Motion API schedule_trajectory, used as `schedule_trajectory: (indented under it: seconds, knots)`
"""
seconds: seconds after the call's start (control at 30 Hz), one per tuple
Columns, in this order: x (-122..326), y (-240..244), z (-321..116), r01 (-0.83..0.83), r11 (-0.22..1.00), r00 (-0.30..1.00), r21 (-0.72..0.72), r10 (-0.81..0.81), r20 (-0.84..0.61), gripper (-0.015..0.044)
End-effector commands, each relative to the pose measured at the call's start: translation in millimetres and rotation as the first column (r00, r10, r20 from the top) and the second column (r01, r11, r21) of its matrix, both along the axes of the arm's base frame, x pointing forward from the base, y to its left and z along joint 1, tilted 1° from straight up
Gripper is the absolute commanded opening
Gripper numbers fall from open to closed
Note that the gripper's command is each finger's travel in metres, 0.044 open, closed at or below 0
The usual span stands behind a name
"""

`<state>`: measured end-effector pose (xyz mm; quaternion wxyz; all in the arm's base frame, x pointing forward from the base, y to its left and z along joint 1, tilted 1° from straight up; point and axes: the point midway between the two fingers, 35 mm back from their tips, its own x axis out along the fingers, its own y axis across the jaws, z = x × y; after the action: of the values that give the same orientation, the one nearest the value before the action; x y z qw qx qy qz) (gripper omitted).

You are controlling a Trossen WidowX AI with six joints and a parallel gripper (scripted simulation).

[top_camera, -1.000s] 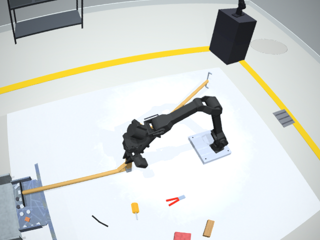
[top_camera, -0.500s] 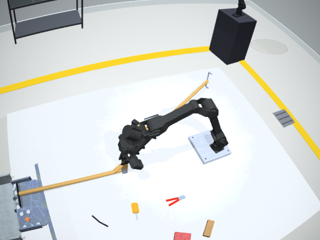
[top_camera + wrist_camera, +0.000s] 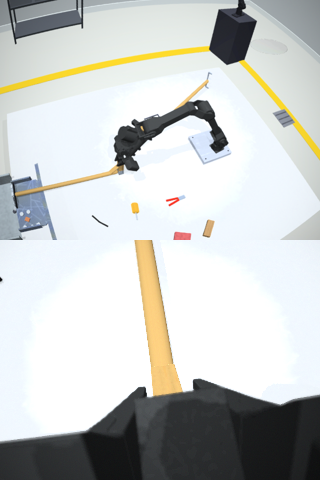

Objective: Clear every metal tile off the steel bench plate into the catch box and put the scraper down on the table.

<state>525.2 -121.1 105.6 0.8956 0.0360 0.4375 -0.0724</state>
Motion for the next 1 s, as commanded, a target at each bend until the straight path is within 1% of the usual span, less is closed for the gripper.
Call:
schedule_trajectory:
  seconds: [0.0,0.63,0.97]
  knots:
    - [9,-2,4,0.005,1.000,1.000,-0.004,-0.005,0.014,0.0000]
    - [5,-1,1,0.001,1.000,1.000,-0.001,-0.001,0.007,0.0000]
    - [-7,0,5,0.001,1.000,1.000,-0.002,-0.001,0.007,0.0000]
